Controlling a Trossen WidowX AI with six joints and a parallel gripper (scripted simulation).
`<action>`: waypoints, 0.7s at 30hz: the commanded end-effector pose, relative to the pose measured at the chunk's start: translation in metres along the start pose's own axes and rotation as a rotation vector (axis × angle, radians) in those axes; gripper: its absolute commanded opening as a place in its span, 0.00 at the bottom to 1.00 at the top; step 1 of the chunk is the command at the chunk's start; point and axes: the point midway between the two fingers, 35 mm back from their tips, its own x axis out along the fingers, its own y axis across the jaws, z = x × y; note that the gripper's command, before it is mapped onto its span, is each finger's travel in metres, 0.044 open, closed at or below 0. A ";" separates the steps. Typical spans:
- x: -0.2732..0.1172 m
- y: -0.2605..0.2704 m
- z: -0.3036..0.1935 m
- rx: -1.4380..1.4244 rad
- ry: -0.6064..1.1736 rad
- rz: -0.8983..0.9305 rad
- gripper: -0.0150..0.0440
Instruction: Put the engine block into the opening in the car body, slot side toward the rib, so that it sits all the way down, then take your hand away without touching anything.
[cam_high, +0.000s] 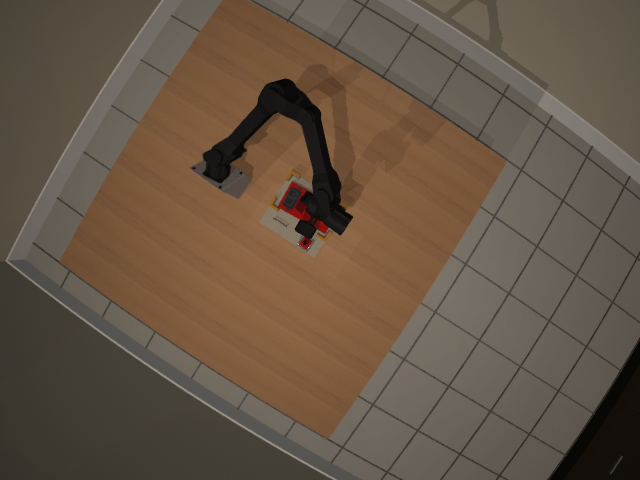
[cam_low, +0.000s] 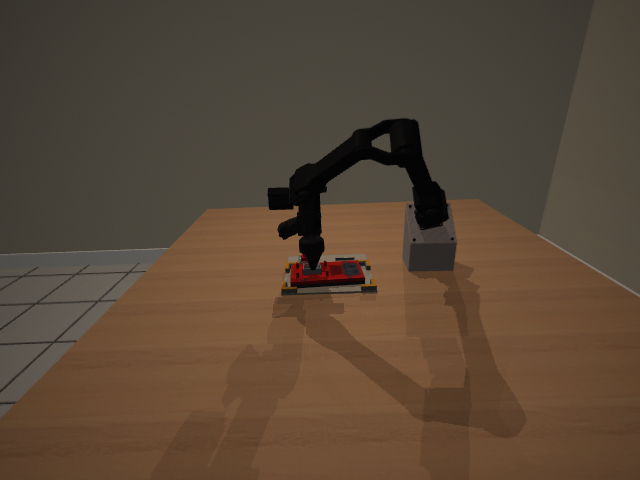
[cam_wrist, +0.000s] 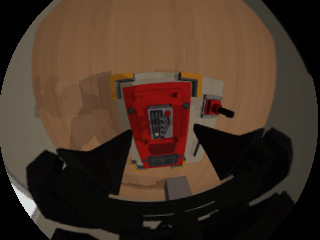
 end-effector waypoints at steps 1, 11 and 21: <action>-0.003 0.002 0.002 -0.011 -0.006 0.004 0.91; -0.003 0.002 0.002 -0.011 -0.006 0.004 0.47; -0.003 0.002 0.002 -0.011 -0.006 0.004 0.25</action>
